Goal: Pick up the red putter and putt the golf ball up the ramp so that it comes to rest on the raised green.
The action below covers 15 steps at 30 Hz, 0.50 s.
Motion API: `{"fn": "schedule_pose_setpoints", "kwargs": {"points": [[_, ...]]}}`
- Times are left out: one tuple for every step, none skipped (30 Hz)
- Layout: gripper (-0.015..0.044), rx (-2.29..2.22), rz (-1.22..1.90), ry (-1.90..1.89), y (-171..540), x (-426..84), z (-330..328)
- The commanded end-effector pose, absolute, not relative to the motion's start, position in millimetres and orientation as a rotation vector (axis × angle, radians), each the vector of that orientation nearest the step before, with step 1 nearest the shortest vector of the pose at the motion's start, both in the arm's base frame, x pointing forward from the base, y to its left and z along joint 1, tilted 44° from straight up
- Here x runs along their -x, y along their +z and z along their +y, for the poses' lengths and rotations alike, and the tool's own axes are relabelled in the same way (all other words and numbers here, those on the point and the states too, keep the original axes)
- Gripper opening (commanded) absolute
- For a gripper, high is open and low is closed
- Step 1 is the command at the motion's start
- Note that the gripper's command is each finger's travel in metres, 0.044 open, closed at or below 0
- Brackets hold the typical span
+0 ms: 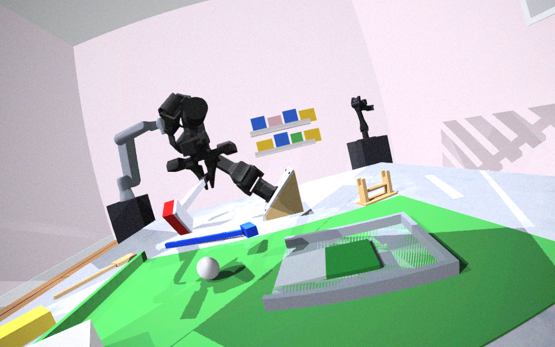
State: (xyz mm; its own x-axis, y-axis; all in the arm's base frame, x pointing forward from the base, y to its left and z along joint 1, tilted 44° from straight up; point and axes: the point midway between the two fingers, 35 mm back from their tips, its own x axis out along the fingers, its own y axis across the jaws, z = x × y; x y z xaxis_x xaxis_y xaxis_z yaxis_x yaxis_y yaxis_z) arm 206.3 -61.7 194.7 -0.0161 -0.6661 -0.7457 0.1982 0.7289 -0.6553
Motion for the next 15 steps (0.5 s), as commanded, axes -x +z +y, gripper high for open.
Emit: {"fn": "schedule_pose_setpoints", "kwargs": {"points": [[0.0,0.368,1.395,-0.779,202,-198,-68],[0.0,0.368,1.395,-0.779,202,-198,-68],[0.0,0.368,1.395,-0.779,202,-198,-68],[0.0,0.368,1.395,-0.779,202,-198,-68],[0.0,0.367,1.395,-0.782,201,-198,-69],[0.0,0.364,1.397,-0.787,200,-199,-70],[0.0,0.361,1.399,-0.794,198,-199,-71],[0.0,0.356,1.401,-0.802,197,-199,-73],[0.0,0.35,1.405,-0.813,194,-199,-75],[0.0,0.343,1.409,-0.827,191,-199,-78],[0.0,0.336,1.413,-0.842,188,-199,-81],[0.0,0.328,1.418,-0.857,184,-198,-84],[0.0,0.32,1.422,-0.872,181,-198,-88],[0.0,0.312,1.427,-0.887,178,-198,-91],[0.0,0.307,1.43,-0.897,176,-197,-93]]}}
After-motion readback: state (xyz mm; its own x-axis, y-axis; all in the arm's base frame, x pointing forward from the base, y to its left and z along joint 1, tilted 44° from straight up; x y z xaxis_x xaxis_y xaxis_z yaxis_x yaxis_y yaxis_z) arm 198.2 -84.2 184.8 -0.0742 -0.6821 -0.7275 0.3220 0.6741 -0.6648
